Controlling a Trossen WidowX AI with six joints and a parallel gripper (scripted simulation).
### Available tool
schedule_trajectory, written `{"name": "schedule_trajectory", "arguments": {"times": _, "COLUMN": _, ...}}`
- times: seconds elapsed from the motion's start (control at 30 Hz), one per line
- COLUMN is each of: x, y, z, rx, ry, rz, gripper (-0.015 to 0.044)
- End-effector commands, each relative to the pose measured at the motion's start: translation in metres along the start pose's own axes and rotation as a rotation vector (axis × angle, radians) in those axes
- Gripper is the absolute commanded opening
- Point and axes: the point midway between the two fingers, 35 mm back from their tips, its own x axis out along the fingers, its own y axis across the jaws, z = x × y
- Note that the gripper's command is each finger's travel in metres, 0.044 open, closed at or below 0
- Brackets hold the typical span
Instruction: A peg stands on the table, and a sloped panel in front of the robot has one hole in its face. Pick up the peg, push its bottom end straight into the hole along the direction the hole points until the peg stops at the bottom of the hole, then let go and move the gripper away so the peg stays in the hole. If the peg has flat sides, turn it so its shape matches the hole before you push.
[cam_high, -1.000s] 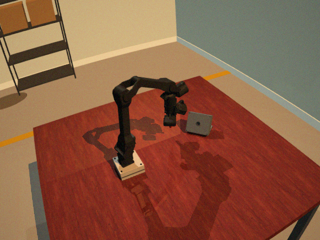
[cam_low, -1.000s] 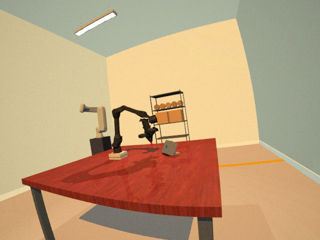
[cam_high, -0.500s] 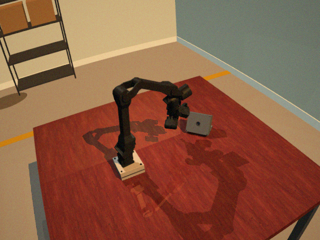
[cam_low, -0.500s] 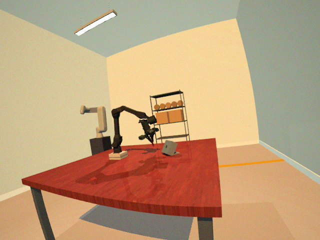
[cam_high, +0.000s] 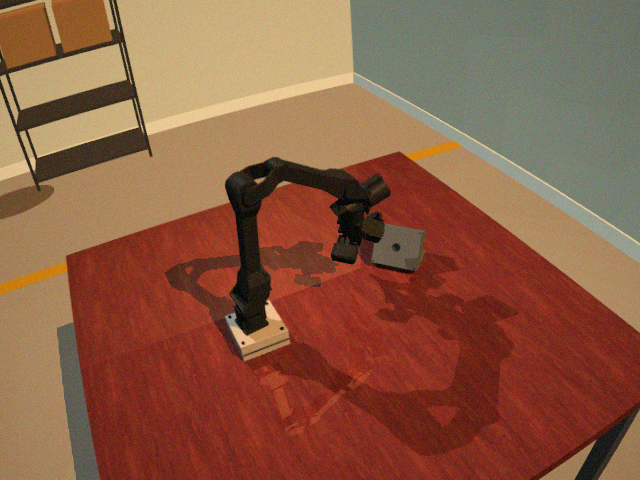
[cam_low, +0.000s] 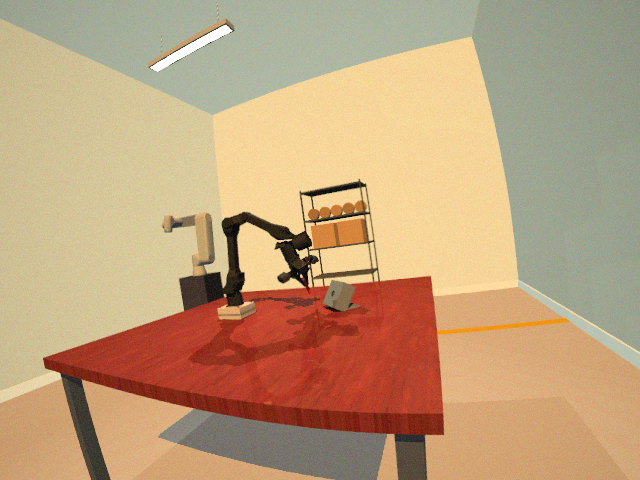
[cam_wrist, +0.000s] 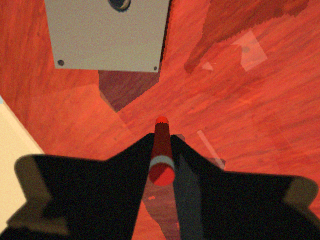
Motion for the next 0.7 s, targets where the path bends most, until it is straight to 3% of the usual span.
{"name": "schedule_trajectory", "arguments": {"times": 0.0, "x": 0.001, "y": -0.003, "z": 0.003, "rx": 0.034, "ry": 0.004, "rz": 0.023, "gripper": 0.0000}}
{"name": "schedule_trajectory", "arguments": {"times": 0.67, "x": -0.002, "y": -0.007, "z": 0.024, "rx": 0.165, "ry": 0.003, "rz": 0.156, "gripper": 0.0000}}
